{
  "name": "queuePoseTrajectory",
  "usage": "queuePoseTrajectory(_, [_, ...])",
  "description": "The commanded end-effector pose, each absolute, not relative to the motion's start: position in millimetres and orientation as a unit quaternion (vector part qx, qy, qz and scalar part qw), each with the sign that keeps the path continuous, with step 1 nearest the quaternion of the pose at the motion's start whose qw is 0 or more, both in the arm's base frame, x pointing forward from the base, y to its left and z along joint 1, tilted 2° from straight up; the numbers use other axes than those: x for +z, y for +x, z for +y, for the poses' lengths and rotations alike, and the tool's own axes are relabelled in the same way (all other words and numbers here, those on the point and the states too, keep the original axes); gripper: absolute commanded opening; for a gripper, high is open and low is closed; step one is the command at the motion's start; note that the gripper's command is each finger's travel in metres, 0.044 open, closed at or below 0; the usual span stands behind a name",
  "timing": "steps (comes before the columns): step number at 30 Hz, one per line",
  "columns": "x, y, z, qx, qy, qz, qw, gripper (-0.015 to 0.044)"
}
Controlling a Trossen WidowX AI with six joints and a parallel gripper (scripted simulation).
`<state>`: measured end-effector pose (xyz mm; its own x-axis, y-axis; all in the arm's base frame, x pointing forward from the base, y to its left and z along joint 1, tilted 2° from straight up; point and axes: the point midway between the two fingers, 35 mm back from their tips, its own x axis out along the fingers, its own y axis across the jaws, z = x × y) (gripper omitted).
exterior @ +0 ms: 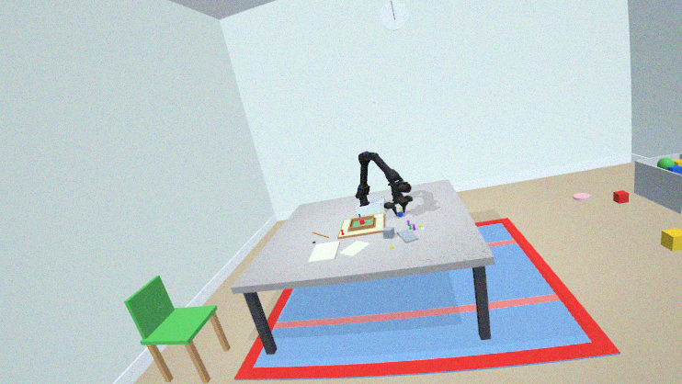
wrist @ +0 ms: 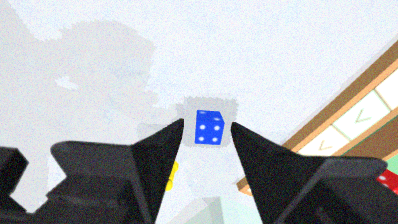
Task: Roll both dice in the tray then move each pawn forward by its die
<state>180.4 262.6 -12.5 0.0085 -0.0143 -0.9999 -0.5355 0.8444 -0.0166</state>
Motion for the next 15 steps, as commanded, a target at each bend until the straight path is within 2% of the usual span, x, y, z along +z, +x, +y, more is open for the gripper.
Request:
queuePoseTrajectory(1, [-15, 179, 261, 0.191, -0.202, 0.679, 0.679, 0.0170])
queuePoseTrajectory(3, [-15, 179, 261, 0.191, -0.202, 0.679, 0.679, 0.0118])
queuePoseTrajectory(10, [-15, 179, 261, 0.191, -0.202, 0.679, 0.679, 0.0071])
queuePoseTrajectory(13, [-11, 179, 263, 0.200, -0.204, 0.677, 0.679, 0.0000])
queuePoseTrajectory(15, [0, 180, 265, 0.209, -0.206, 0.674, 0.678, 0.0000])
